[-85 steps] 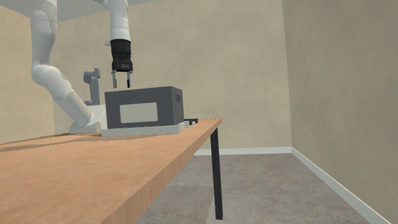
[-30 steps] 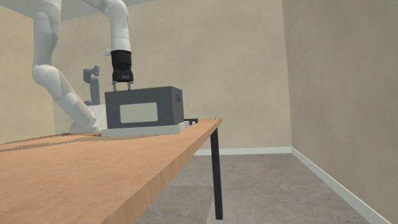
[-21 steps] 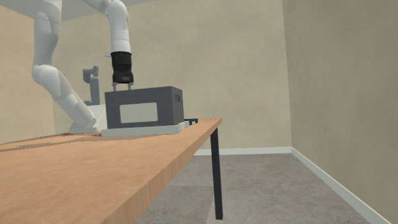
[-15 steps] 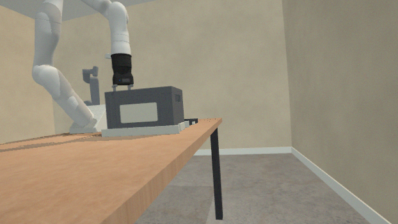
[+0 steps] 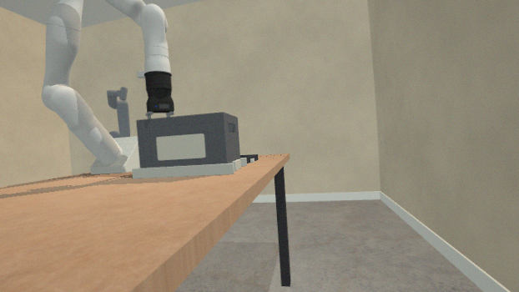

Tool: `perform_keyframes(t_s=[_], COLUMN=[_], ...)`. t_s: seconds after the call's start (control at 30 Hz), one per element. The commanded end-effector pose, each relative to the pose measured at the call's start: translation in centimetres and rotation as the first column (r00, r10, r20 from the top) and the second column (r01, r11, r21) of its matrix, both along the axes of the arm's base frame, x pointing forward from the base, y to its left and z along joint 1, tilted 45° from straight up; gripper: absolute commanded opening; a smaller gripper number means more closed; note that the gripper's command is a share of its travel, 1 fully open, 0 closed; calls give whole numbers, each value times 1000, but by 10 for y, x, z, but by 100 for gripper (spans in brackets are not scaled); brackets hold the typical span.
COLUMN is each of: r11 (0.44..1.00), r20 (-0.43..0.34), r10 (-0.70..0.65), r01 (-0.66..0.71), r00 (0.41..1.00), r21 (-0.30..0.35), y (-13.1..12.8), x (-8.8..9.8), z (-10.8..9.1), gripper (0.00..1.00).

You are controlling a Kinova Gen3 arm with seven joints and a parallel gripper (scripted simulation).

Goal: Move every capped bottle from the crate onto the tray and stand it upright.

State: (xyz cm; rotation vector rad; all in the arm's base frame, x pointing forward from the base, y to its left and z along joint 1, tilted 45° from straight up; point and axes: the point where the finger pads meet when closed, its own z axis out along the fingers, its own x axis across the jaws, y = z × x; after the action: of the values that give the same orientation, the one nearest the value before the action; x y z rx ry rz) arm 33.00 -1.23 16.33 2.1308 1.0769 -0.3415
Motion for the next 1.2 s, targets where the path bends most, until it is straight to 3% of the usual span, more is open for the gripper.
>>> perform_keyframes(t_s=[0.0,0.13,0.17,1.17], r11=[1000,1000,1000,1000], r20=[-10,-11,-1,-1], r10=[10,11,1,1], r01=[-10,-12,-1,-1], r00=[1000,1000,1000,1000], r21=[-10,-11,-1,-1], y=[-4,-5,-1,-1], x=[-1,-1,0,0], z=[-1,-2,-1,-1], gripper=[100,100,0,0])
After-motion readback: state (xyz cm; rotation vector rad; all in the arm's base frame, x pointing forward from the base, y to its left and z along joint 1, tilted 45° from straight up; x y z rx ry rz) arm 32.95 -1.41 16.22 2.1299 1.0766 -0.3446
